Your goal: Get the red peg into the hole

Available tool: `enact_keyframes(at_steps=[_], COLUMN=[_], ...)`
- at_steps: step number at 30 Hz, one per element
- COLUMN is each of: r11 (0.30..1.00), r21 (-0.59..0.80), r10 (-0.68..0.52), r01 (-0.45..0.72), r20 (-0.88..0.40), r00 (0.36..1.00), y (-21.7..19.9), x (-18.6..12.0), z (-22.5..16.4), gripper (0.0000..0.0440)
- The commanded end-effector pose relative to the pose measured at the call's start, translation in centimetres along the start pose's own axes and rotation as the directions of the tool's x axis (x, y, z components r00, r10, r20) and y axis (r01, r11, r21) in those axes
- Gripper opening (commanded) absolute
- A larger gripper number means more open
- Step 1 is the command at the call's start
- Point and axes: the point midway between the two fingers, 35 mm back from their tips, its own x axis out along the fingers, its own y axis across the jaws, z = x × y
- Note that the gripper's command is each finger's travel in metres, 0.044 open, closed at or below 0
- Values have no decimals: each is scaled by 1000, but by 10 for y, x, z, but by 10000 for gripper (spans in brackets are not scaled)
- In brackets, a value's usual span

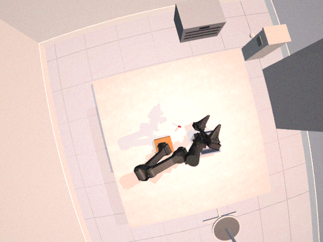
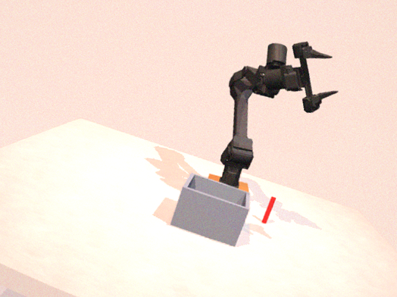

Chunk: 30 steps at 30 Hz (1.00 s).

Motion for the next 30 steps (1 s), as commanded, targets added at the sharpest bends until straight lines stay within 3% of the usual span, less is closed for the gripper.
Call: enact_keyframes(at_steps=[1, 14, 30], r11=[998, 969, 939], r21=[40, 132, 32], r10=[-58, -242, -320], r01=[55, 210, 342], r20=[91, 310, 442], r00=[994, 919, 838], y=[-11, -33, -18], x=[5, 6, 4], z=[24, 70, 70], gripper=[440, 440, 440])
